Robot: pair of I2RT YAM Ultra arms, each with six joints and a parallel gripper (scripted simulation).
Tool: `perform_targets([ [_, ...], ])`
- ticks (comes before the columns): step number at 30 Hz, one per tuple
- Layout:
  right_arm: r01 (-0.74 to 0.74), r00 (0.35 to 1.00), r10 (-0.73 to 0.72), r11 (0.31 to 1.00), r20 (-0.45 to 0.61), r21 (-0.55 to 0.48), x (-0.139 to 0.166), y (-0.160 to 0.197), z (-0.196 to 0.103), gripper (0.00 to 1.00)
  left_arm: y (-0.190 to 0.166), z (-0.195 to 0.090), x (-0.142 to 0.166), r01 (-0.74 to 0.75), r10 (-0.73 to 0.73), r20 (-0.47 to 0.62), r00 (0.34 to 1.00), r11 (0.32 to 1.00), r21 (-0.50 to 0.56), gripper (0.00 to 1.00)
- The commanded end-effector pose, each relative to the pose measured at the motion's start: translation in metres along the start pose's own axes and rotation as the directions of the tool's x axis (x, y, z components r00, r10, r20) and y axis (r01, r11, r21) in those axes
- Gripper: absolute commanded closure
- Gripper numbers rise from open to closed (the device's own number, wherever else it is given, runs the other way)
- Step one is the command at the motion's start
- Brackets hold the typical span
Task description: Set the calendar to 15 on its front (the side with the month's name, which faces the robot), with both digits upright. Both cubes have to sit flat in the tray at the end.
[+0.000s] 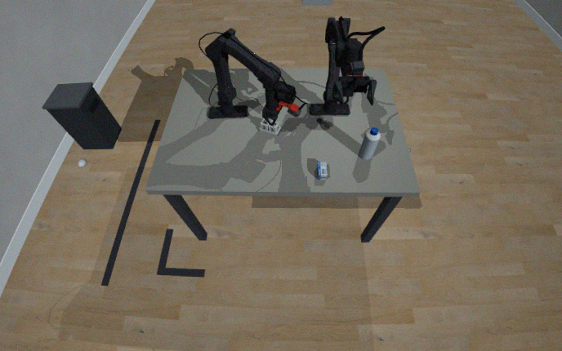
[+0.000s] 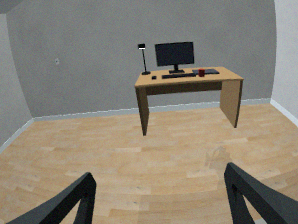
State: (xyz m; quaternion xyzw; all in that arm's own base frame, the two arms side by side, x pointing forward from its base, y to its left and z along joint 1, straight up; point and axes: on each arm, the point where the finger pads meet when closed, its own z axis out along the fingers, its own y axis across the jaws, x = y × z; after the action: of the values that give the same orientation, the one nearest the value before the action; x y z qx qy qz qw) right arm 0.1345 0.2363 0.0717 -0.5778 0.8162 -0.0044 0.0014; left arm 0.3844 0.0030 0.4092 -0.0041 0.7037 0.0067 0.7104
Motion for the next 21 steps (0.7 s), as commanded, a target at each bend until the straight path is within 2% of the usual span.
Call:
perform_targets([
  [1,-0.081,0.997,0.081,0.997,0.016,-0.018,-0.002,-0.001,0.006,0.36,0.000,-0.006,-0.001,0.004,-0.004,0.002,1.000,1.000,0.009,0.00],
  [21,-0.069,0.998,0.069,0.998,0.008,-0.008,-0.003,0.001,0.026,0.36,0.000,-0.006,-0.001,0.004,-0.004,0.002,1.000,1.000,0.009,0.00],
])
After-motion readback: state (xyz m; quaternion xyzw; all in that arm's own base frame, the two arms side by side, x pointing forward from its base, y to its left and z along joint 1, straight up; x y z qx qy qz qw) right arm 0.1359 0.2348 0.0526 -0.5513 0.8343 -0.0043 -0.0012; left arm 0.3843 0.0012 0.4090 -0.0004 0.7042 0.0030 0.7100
